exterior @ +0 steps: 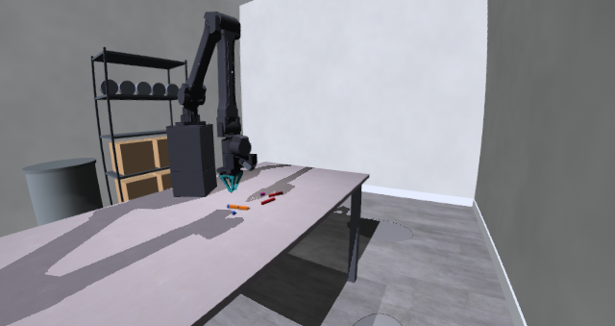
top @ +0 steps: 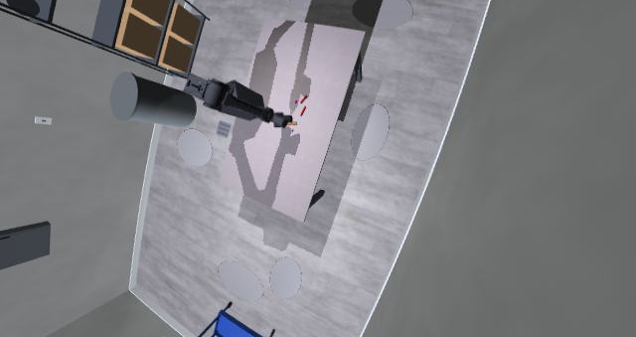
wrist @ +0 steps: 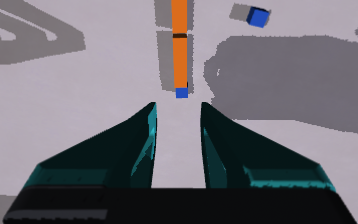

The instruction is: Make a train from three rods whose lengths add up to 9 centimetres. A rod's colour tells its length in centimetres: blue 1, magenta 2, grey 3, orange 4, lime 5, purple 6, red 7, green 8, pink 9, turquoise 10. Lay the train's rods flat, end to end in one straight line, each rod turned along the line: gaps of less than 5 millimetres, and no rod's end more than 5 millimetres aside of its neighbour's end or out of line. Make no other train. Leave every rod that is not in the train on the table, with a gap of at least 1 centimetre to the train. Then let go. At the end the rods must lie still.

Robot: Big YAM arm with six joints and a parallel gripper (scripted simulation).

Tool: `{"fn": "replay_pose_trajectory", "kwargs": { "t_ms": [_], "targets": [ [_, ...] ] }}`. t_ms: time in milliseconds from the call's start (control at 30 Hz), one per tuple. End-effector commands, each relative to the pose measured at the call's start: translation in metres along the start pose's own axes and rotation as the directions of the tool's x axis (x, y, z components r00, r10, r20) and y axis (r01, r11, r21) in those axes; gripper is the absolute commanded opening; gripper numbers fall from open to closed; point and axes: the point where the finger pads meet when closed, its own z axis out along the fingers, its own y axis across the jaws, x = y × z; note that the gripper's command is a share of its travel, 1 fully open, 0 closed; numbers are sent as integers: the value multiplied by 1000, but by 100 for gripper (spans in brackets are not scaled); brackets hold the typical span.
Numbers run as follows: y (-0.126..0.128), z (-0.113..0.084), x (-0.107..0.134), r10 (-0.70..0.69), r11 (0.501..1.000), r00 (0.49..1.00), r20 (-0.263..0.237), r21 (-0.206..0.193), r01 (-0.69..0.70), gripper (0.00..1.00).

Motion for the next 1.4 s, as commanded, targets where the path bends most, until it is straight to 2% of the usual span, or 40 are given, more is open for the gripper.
{"fn": "replay_pose_trajectory", "kwargs": {
  "t_ms": [0,967,1367],
  "targets": [
    [-2,-3,-10,-39,999,999,26,9,38,23],
    [-2,-2,-10,-36,999,999,25,8,36,23],
    [-2,5,-7,-36,999,999,18,5,36,23]
  ]
}}
